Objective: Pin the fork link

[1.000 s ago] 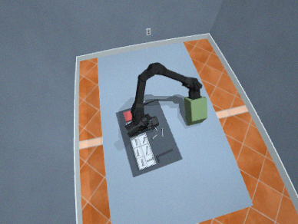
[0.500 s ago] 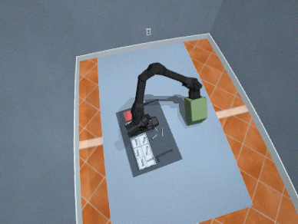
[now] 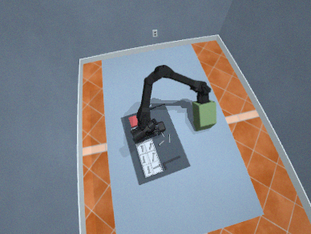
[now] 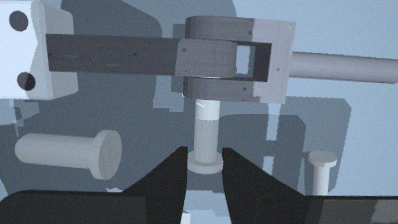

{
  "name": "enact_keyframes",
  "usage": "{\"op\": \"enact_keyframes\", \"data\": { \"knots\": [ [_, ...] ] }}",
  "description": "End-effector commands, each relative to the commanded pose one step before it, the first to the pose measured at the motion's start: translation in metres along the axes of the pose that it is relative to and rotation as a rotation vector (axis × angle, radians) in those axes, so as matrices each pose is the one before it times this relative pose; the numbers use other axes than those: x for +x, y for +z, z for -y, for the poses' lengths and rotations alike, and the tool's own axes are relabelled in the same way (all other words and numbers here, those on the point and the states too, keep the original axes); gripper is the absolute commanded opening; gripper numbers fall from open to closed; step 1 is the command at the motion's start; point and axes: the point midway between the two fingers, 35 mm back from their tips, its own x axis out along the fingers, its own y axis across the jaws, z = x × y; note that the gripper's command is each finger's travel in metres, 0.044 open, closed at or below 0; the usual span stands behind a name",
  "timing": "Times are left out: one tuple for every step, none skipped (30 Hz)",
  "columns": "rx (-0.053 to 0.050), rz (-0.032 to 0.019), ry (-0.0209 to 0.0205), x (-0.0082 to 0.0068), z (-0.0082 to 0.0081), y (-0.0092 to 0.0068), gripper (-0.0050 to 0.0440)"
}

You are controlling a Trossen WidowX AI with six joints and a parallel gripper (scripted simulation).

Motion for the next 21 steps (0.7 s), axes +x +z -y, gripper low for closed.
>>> {"op": "enact_keyframes", "data": {
  "knots": [
    [0.0205, -0.00287, 0.01605, -0.00621, -0.00512, 0.00921, -0.005],
    [0.0024, 0.00189, 0.00085, -0.00013, -0.00038, 0.00092, -0.005],
    [-0.0021, 0.00025, -0.00059, 0.0002, 0.00041, 0.00044, -0.005],
    [-0.0005, 0.00021, 0.00008, 0.00004, 0.0, 0.00056, -0.005],
    [-0.0002, 0.00006, -0.00013, 0.00004, 0.00004, 0.00053, -0.005],
    [-0.0001, 0.00006, -0.00012, 0.00004, 0.00004, 0.00051, -0.005],
    [0.0, 0.00003, -0.00005, 0.00004, 0.00002, 0.00048, -0.005],
    [0.0002, -0.00003, 0.00016, 0.00003, -0.00003, 0.00043, -0.005],
    [0.0, 0.00002, 0.0, 0.00003, 0.00001, 0.0004, -0.005],
    [0.0, 0.00003, -0.00003, 0.00003, 0.00001, 0.00035, -0.005],
    [0.0002, 0.00002, -0.00003, 0.00002, 0.00001, 0.0003, -0.005],
    [0.0006, 0.00001, 0.00002, 0.00002, 0.0, 0.00024, -0.005],
    [0.0005, -0.00001, 0.00005, 0.00001, -0.00001, 0.00019, -0.005],
    [0.001, -0.00014, 0.00051, -0.00009, -0.00027, 0.00018, -0.005],
    [0.0008, -0.00014, 0.00097, -0.00025, -0.00034, 0.00003, -0.005],
    [0.0, -0.00012, 0.00197, -0.00061, -0.00048, -0.00024, -0.005],
    [0.0, 0.0, 0.0, 0.0, 0.0, 0.0, -0.005],
    [0.0, 0.0, 0.0, 0.0, 0.0, 0.0, -0.005],
    [-0.0099, 0.00064, -0.00271, 0.00117, 0.00157, -0.00388, -0.005],
    [-0.0003, 0.00005, -0.00005, 0.00002, 0.00005, -0.0001, -0.005],
    [0.0003, -0.00025, -0.00007, 0.0, 0.00001, -0.00004, -0.005]
  ]
}}
